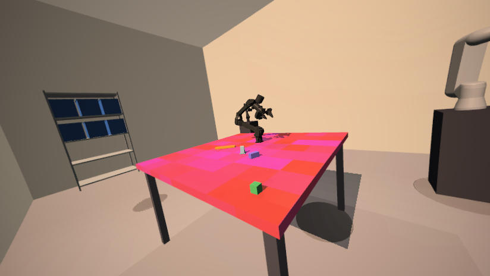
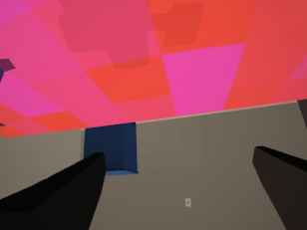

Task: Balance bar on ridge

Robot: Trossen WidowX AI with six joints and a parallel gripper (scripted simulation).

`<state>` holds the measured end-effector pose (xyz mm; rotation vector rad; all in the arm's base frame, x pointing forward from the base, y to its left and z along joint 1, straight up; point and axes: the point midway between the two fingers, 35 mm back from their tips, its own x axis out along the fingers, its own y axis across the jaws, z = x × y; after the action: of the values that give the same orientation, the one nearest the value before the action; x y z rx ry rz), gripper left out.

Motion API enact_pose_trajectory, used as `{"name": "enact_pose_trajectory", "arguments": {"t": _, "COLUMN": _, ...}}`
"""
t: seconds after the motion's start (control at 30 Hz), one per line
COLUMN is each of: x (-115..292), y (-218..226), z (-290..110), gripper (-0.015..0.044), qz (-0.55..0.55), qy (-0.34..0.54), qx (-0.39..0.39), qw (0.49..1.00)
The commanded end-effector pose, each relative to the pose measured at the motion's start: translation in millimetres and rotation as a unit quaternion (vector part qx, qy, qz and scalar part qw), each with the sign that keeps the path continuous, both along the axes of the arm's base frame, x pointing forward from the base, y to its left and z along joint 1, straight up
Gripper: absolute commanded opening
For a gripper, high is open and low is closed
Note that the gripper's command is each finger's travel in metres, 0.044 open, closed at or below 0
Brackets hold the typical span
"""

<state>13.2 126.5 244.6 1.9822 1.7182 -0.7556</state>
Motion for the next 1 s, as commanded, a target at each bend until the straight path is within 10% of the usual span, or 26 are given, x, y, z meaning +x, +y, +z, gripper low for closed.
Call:
{"name": "enact_pose_trajectory", "arguments": {"t": 0.0, "x": 0, "y": 0, "z": 0, "gripper": 0.0374, "qz": -0.001, "qy": 0.001, "qx": 0.000, "qw": 1.000}}
{"name": "enact_pose_trajectory", "arguments": {"t": 0.97, "x": 57, "y": 21, "z": 1, "gripper": 0.0315, "qz": -0.362, "qy": 0.194, "qx": -0.011, "qw": 0.912}}
